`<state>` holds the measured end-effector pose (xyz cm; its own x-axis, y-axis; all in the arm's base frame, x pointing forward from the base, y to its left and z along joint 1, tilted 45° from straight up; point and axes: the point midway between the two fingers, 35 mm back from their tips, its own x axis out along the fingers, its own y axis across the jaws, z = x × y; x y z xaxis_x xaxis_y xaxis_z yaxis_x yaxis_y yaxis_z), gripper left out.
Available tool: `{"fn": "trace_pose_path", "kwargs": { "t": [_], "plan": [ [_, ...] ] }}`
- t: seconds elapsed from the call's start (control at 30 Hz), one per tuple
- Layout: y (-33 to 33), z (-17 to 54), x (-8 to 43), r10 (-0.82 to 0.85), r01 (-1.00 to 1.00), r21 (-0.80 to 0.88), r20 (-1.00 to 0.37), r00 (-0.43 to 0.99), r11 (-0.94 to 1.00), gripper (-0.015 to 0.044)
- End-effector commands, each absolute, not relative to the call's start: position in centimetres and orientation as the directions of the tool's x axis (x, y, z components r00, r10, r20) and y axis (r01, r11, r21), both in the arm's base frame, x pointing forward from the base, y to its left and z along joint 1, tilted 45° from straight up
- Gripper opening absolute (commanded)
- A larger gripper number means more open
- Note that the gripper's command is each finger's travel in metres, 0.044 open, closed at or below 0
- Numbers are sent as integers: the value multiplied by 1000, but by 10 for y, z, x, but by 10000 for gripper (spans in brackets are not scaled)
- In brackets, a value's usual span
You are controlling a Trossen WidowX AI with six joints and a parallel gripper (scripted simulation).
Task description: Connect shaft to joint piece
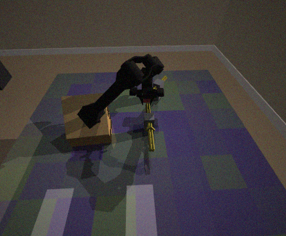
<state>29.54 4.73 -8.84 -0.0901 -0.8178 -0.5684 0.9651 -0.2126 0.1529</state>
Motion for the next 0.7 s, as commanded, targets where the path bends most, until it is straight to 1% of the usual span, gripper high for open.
{"fn": "trace_pose_path", "kwargs": {
  "t": [0.0,0.43,0.47,0.5,0.67],
  "plan": [
    [47,-89,295,-819,966,149,-567,-90,-210,182],
    [47,-89,295,-819,966,149,-567,-90,-210,182],
    [47,-88,295,-818,965,153,-568,-90,-213,156],
    [47,-88,295,-818,965,153,-568,-90,-213,147],
    [47,-88,295,-818,965,153,-568,-90,-213,147]
  ]
}}
